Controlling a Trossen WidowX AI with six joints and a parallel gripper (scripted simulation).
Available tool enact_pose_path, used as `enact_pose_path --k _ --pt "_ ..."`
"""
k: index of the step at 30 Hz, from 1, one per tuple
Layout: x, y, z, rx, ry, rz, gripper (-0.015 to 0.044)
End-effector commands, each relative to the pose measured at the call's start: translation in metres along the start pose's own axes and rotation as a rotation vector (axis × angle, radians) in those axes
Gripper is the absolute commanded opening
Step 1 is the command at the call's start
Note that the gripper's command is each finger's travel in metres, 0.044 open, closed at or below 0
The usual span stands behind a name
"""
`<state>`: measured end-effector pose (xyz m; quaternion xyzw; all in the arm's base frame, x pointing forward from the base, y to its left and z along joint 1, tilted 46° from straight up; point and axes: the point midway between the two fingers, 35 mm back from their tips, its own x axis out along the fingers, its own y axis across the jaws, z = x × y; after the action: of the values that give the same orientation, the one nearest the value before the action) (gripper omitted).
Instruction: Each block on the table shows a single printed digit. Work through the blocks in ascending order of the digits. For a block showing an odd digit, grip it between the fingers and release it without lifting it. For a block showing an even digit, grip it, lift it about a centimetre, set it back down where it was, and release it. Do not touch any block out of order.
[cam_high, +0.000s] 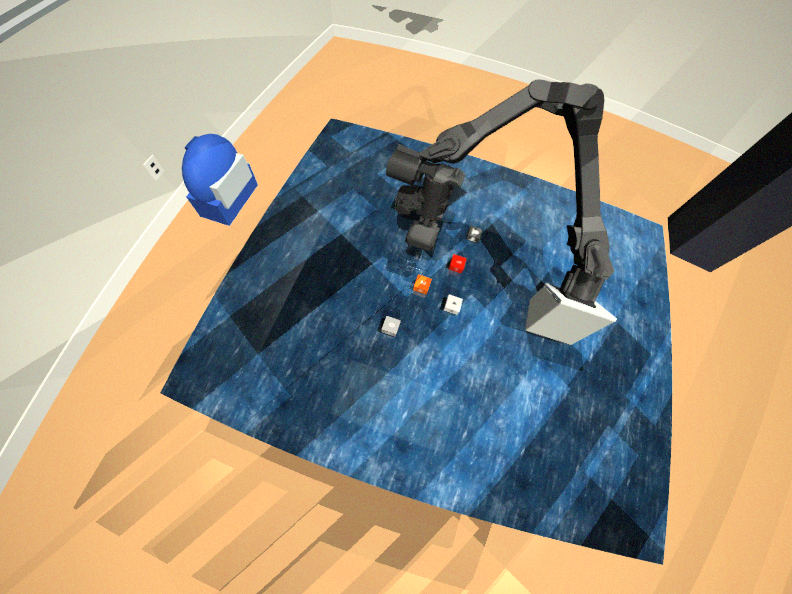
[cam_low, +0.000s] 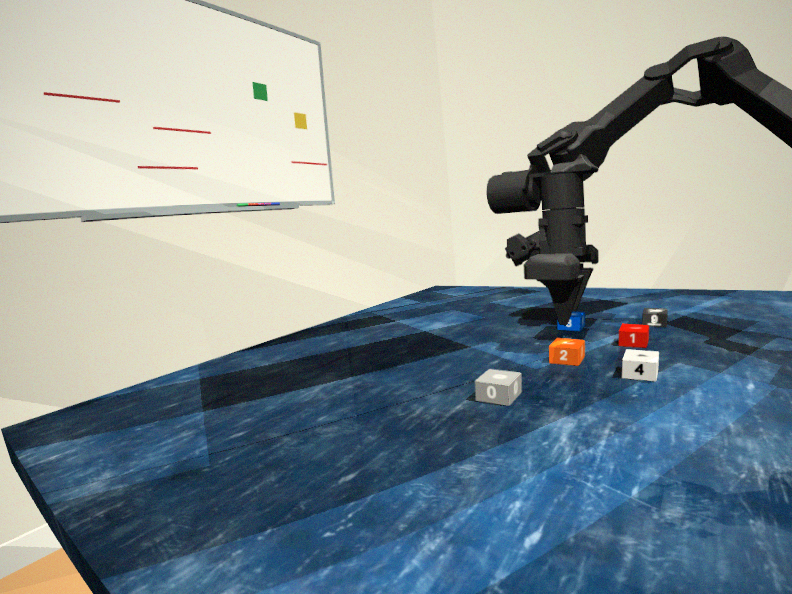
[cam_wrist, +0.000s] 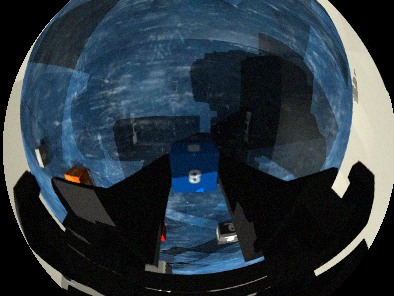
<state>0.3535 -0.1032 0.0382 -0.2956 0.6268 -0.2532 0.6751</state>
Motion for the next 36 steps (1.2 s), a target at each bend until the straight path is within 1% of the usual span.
enact_pose_path --k 1,2,12,13,16,19,24,26,29,31,34,35,36 --pt "0.001 0.001 -0.001 -0.005 0.001 0.000 0.0120" --pt "0.001 0.001 -0.001 -0.005 0.001 0.000 0.0120" --pt "0.001 0.001 -0.001 -0.005 0.001 0.000 0.0383" --pt "0.001 0.001 -0.001 -0.005 0.001 0.000 0.0400" --pt "-0.002 0.001 0.000 -0.005 0.001 0.000 0.0400" --pt "-0.032 0.001 0.000 -0.004 0.001 0.001 0.0400" --pt "-0.035 0.001 0.000 -0.004 0.001 0.001 0.0400" --pt "-0.045 0.001 0.001 -0.003 0.000 0.004 0.0348" --pt "-0.092 0.002 0.002 0.000 0.000 0.009 0.0269" --pt "-0.113 0.001 0.000 -0.004 0.001 0.006 0.0216" --pt "-0.116 0.001 0.000 -0.005 0.001 0.005 0.0138" --pt "-0.116 0.001 0.000 -0.005 0.001 0.005 0.0120" --pt "-0.116 0.001 0.000 -0.005 0.001 0.005 0.0120"
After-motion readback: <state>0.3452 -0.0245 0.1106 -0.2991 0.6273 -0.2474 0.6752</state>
